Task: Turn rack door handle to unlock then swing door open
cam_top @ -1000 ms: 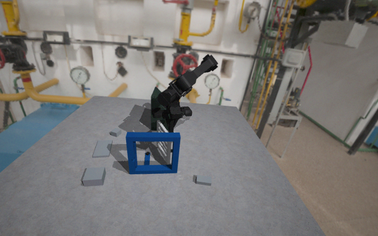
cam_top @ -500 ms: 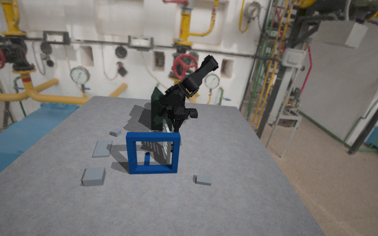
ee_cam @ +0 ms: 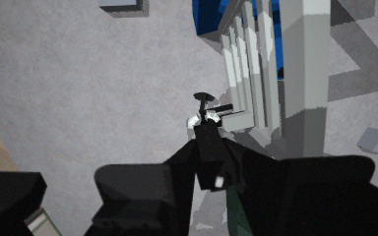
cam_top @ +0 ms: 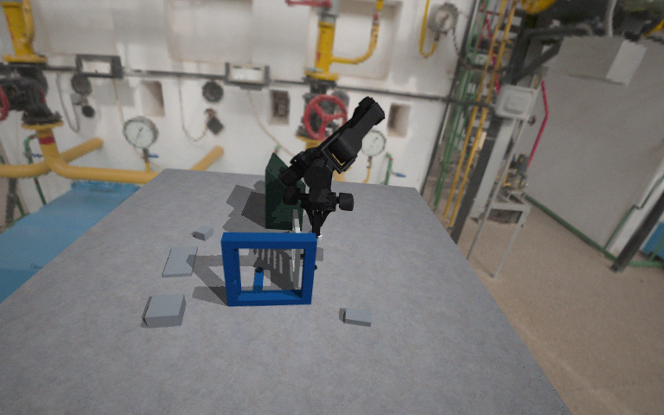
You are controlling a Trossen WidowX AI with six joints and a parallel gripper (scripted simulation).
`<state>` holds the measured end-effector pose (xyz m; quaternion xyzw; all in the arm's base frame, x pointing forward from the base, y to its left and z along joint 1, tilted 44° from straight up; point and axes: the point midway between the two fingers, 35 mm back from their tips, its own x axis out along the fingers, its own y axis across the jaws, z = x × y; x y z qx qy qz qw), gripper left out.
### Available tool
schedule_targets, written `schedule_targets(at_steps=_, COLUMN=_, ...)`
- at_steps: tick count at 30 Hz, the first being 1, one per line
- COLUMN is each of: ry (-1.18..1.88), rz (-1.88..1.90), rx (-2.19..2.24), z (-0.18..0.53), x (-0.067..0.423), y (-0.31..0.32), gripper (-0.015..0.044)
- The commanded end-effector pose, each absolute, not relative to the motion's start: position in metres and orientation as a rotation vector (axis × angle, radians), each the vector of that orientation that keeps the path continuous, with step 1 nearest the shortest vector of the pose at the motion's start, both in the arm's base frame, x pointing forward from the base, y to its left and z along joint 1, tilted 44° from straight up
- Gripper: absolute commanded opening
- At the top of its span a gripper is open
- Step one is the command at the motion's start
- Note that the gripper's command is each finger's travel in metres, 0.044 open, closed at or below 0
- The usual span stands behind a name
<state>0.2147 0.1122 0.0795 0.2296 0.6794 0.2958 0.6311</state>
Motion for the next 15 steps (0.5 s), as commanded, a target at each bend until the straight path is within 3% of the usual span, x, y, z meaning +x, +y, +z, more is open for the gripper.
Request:
schedule_targets(at_steps=1, ry=1.558, rz=0.671, rx=0.537, z=0.0807, x=0.2148, y=0.1131, gripper=0.0008)
schedule_targets(at_steps=5, ry=1.558, rz=0.671, rx=0.537, z=0.0807, x=0.2148, y=0.1131, gripper=0.0008)
schedule_targets(at_steps=15, ry=1.558, rz=0.671, rx=0.537, z=0.0807, x=0.2148, y=0.1131, gripper=0.0271)
